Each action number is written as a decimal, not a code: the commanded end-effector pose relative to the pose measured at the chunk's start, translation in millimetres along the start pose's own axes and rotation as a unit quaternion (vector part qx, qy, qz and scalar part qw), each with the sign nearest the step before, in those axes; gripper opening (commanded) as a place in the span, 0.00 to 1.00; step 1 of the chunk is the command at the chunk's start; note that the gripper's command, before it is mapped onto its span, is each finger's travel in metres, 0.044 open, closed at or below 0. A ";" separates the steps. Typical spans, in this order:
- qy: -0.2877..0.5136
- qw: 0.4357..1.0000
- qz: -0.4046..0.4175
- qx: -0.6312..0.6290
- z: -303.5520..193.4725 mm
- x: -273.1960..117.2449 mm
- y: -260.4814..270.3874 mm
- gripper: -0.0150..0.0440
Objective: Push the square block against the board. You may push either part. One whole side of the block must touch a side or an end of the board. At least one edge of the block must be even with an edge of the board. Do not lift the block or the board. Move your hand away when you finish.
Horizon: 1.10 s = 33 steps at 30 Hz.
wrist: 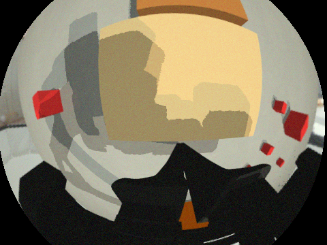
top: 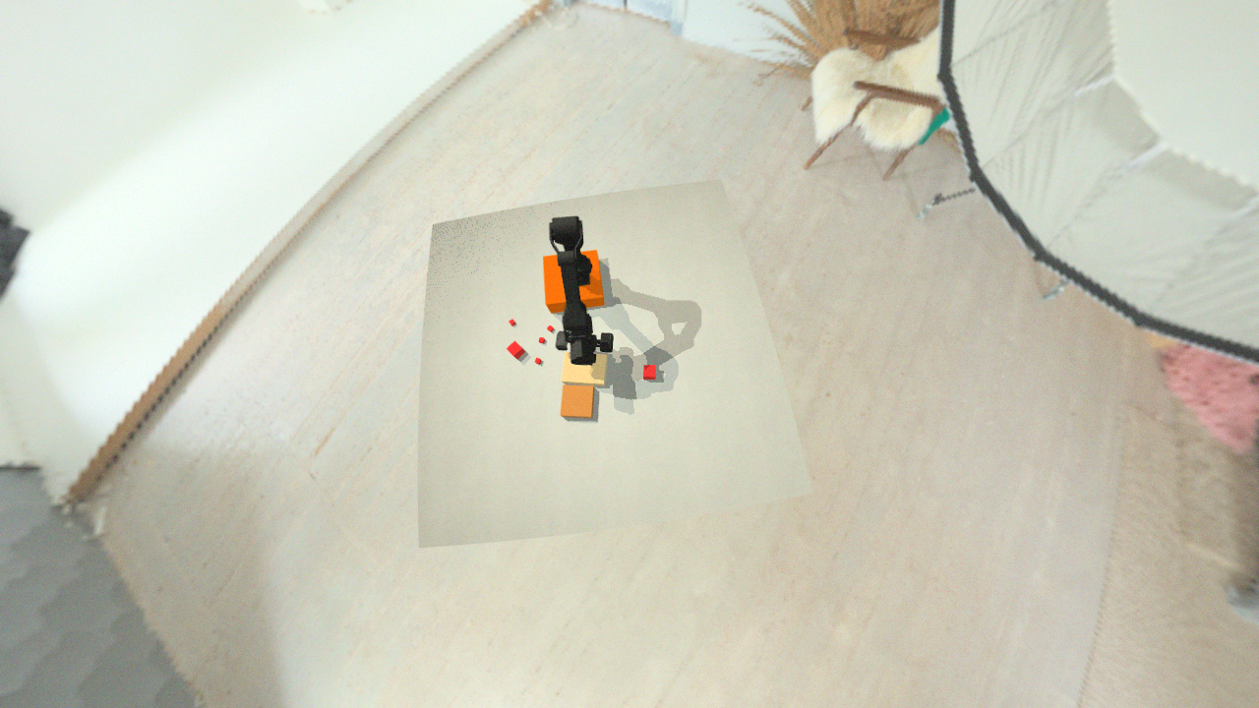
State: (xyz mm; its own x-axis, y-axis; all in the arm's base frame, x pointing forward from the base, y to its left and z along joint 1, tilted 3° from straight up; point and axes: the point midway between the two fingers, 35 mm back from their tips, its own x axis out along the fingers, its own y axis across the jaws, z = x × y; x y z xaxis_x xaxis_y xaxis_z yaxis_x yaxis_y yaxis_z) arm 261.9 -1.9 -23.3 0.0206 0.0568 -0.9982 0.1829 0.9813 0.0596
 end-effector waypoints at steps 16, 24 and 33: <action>0.002 1.000 -0.001 0.001 -32.4 1.4 0.0 0.25; 0.002 1.000 -0.001 0.001 -32.7 -18.5 0.6 0.25; 0.002 1.000 -0.001 0.002 -32.0 -53.8 -0.5 0.25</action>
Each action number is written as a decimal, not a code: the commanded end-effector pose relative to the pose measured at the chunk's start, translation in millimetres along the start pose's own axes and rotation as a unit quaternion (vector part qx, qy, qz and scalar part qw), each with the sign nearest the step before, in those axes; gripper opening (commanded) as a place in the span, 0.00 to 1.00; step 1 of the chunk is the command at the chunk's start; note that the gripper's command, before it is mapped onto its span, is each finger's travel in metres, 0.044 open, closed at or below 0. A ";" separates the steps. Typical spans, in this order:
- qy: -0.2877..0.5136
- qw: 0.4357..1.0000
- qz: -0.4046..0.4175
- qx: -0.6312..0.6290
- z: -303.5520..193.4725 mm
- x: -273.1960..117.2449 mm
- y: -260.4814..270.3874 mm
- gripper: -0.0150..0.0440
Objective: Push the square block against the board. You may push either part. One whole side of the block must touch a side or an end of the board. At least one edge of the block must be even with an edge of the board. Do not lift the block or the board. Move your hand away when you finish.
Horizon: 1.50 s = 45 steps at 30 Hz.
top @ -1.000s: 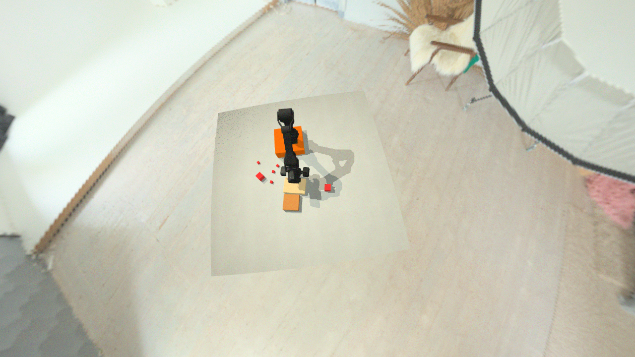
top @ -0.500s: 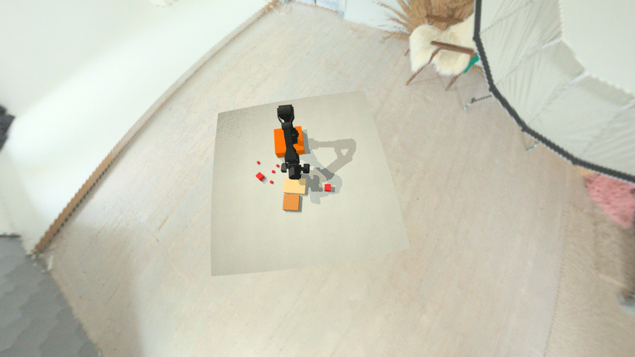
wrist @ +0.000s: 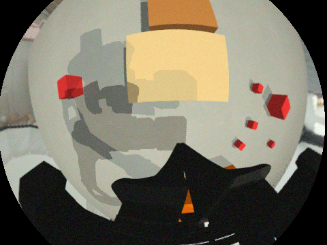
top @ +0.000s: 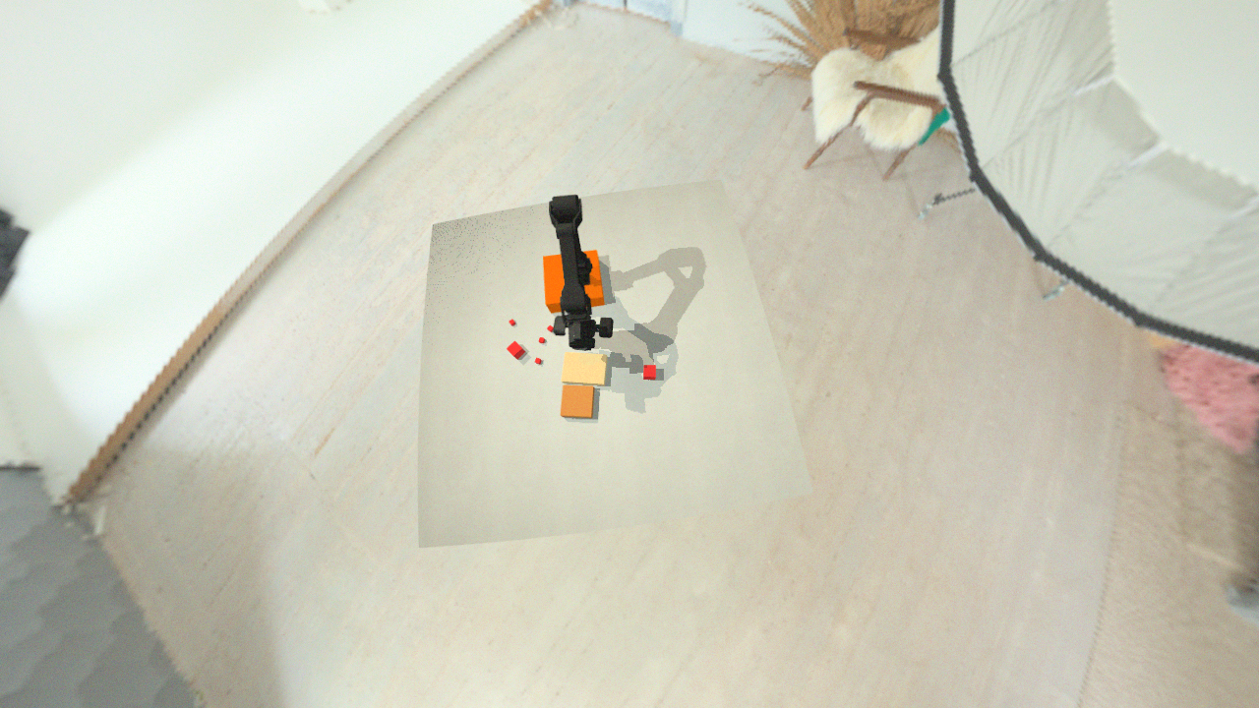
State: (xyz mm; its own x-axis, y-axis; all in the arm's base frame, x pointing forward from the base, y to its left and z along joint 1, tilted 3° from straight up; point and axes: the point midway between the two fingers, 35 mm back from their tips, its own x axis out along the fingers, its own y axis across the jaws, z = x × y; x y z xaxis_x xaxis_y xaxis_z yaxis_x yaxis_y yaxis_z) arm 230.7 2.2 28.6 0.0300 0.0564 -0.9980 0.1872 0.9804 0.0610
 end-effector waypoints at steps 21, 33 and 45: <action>0.006 1.000 -0.003 0.006 28.0 53.7 -15.7 0.25; 0.005 1.000 -0.003 0.006 48.0 52.7 -15.5 0.25; 0.004 1.000 -0.003 0.006 61.2 52.3 -15.5 0.25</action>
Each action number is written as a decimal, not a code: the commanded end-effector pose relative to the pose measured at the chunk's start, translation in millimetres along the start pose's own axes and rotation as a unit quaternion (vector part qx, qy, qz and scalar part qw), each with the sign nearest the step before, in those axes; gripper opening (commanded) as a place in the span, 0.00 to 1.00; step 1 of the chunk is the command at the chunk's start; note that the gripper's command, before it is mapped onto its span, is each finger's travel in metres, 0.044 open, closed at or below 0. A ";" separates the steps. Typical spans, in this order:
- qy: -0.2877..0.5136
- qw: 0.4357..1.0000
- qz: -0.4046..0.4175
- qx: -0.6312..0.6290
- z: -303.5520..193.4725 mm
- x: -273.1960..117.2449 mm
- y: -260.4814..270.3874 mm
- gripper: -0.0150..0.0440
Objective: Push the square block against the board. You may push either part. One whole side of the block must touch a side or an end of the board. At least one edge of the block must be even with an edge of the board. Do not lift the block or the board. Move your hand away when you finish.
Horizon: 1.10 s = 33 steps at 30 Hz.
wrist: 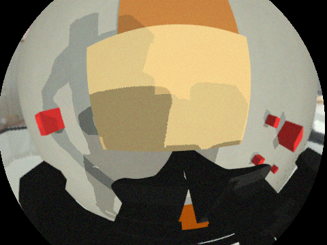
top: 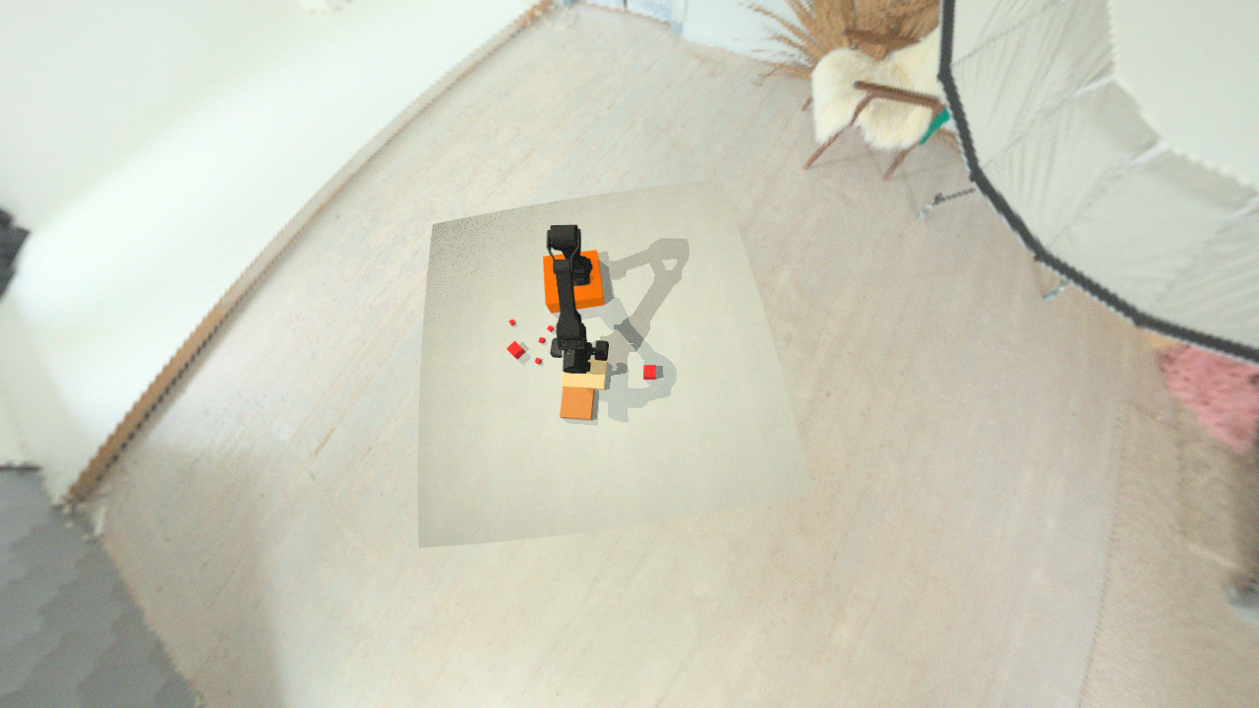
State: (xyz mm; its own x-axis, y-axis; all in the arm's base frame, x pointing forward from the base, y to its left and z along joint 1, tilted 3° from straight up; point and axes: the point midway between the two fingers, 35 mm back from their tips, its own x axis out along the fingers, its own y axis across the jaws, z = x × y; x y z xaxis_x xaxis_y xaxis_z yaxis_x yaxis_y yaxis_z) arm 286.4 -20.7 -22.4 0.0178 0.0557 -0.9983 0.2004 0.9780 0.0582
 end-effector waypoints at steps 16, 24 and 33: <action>-0.001 1.000 -0.001 -0.001 -21.9 1.5 0.2 0.25; 0.000 1.000 -0.001 -0.001 -35.2 2.3 0.2 0.25; 0.001 1.000 -0.001 -0.001 -48.8 3.4 0.0 0.25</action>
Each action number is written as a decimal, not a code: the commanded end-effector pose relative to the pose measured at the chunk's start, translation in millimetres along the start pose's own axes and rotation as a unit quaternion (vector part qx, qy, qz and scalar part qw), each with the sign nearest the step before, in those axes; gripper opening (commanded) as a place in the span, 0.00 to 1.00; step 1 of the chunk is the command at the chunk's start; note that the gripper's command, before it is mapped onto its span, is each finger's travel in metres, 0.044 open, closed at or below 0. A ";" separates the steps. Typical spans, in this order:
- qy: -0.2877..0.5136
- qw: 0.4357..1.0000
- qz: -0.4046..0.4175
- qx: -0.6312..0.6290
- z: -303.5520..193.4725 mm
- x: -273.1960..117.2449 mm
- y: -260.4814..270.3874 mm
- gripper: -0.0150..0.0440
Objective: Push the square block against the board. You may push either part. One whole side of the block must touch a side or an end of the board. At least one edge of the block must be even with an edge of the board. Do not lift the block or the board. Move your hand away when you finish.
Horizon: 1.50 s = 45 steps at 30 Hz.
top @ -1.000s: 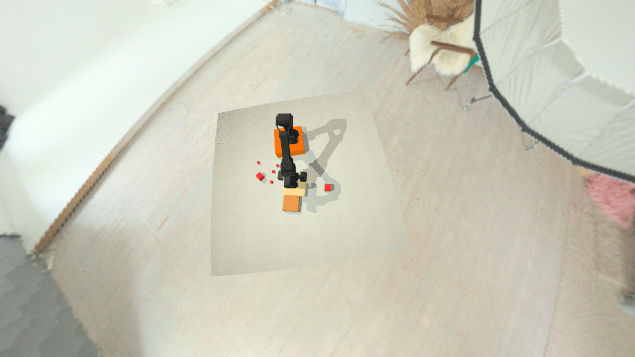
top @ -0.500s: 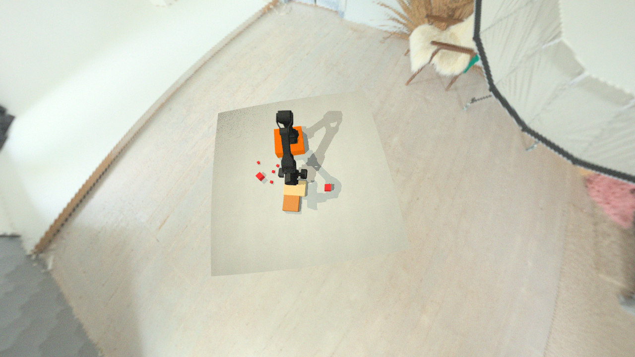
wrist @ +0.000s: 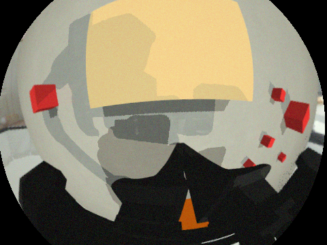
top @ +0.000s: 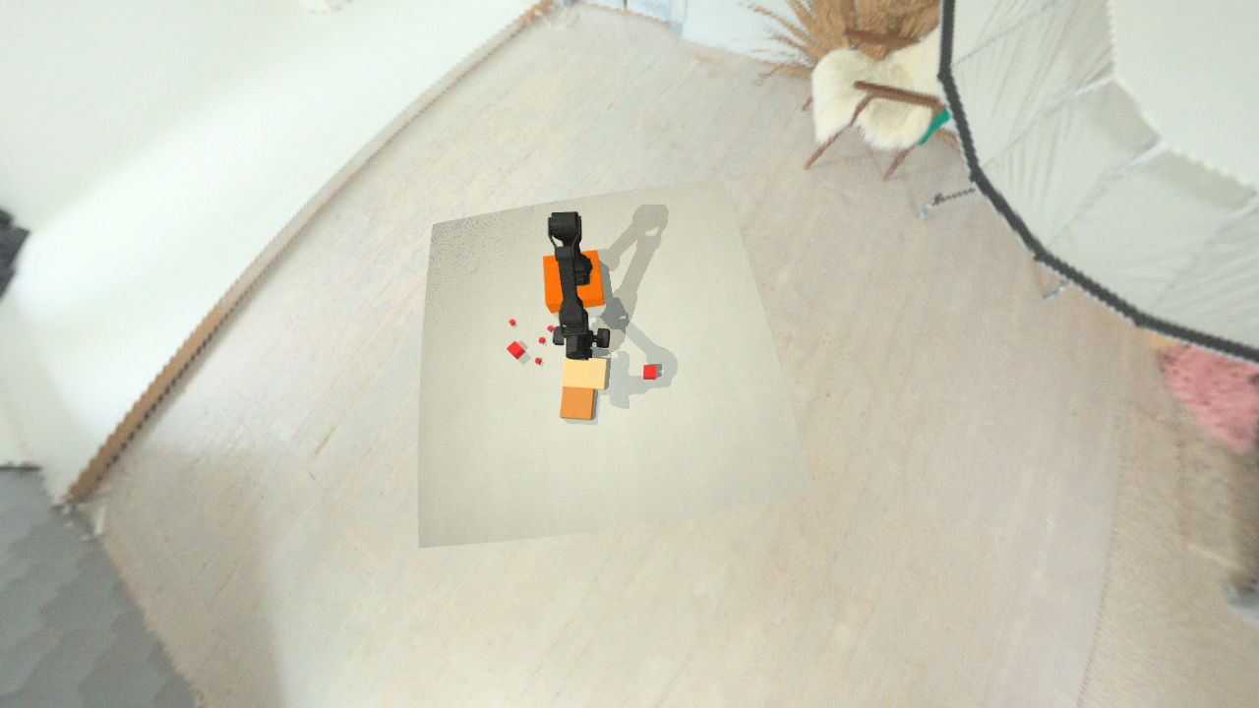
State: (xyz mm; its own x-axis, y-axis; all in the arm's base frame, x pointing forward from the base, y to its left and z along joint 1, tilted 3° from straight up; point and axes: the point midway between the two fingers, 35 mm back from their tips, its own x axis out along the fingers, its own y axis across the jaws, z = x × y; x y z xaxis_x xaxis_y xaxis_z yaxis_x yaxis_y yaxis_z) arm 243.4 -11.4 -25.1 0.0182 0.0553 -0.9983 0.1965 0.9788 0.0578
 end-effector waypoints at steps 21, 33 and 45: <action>-0.008 0.987 -0.002 -0.160 33.7 -56.6 -14.7 0.25; -0.005 0.935 -0.006 -0.356 67.6 -59.4 -40.3 0.25; -0.002 0.847 -0.007 -0.531 96.9 -58.9 -70.7 0.25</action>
State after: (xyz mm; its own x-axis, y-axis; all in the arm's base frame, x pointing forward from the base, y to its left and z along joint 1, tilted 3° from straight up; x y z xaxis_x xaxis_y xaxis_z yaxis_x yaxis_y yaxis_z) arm 318.5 -93.1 31.6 0.0308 0.0475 -0.9984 -0.7345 0.6785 0.0097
